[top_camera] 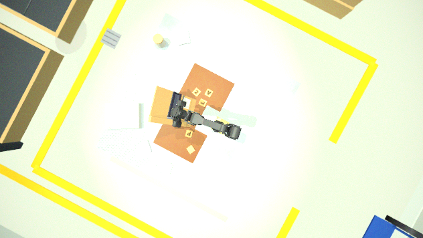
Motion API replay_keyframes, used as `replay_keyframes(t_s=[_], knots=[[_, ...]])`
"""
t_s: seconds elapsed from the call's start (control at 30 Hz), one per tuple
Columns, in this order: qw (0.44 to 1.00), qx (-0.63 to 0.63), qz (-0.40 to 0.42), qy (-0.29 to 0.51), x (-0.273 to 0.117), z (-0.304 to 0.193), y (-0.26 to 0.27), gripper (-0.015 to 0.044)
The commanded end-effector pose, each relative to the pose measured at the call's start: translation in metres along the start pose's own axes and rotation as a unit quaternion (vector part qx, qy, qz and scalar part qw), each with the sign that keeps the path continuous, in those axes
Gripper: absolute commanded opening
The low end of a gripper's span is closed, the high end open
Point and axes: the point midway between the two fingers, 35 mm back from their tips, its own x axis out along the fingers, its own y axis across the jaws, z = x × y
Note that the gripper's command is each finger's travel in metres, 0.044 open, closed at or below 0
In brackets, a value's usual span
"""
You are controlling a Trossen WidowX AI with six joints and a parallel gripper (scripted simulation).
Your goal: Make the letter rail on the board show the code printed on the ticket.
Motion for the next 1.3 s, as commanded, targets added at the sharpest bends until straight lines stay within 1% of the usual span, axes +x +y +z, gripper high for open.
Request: replay_keyframes(t_s=[0.0, 0.37, 0.67, 1.27], knots=[[1.000, 0.002, -0.002, -0.002, 0.000, 0.001, 0.001, 0.0000], [1.000, 0.002, -0.002, -0.002, -0.004, 0.000, 0.001, 0.0289], [1.000, 0.002, -0.002, -0.002, -0.017, 0.001, 0.000, 0.0295], [1.000, 0.002, -0.002, -0.001, -0.027, -0.002, 0.001, 0.0295]])
